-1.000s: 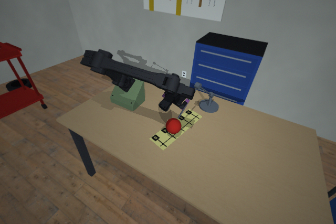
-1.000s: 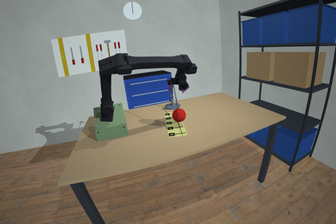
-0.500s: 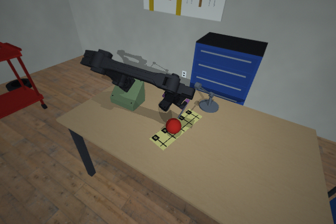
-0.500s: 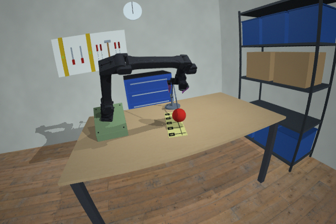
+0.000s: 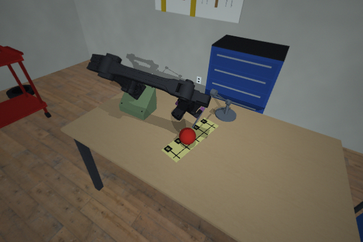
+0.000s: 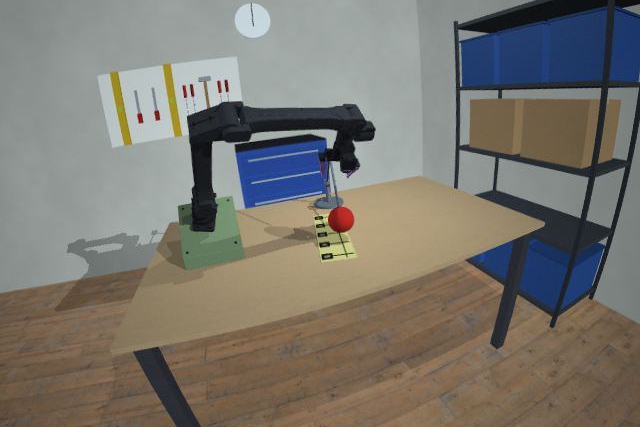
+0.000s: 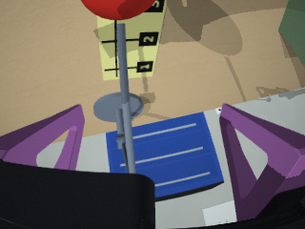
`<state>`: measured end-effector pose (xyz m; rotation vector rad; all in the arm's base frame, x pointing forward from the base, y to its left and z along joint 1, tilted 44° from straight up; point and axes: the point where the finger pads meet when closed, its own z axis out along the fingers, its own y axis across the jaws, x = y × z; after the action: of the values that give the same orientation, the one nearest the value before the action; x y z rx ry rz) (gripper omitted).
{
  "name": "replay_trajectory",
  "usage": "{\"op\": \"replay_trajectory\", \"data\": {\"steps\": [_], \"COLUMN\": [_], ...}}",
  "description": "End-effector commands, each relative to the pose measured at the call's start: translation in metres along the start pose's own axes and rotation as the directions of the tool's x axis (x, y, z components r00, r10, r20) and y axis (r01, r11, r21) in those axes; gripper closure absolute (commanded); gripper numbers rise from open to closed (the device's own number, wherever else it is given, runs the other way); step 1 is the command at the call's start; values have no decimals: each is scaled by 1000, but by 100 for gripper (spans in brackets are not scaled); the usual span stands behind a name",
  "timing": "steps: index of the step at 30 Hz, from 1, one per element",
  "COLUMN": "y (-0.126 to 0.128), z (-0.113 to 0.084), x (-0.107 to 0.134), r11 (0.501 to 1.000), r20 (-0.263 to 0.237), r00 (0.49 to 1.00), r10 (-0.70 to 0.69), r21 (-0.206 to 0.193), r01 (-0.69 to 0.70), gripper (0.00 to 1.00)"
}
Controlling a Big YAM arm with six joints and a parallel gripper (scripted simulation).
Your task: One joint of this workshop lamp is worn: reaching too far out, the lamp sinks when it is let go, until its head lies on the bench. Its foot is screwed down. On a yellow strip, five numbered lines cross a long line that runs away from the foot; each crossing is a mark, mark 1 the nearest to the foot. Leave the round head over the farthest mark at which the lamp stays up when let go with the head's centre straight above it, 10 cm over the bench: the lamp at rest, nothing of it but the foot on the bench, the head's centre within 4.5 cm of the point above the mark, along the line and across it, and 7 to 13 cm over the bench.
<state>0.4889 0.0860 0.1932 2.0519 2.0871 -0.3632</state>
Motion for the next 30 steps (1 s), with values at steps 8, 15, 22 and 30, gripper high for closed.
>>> {"op": "replay_trajectory", "data": {"steps": [8, 15, 22, 30], "y": [2, 6, 8, 12], "z": [-4, -5, -2, 23], "x": [9, 21, 27, 21], "r11": [998, 987, 977, 981], "r20": [22, 63, 86, 88], "r00": [1000, 997, 995, 995], "r10": [9, 32, 46, 43], "r21": [-64, -159, -211, -192], "r01": [-8, -22, -27, -25], "gripper": [0, 0, 0, 0]}}
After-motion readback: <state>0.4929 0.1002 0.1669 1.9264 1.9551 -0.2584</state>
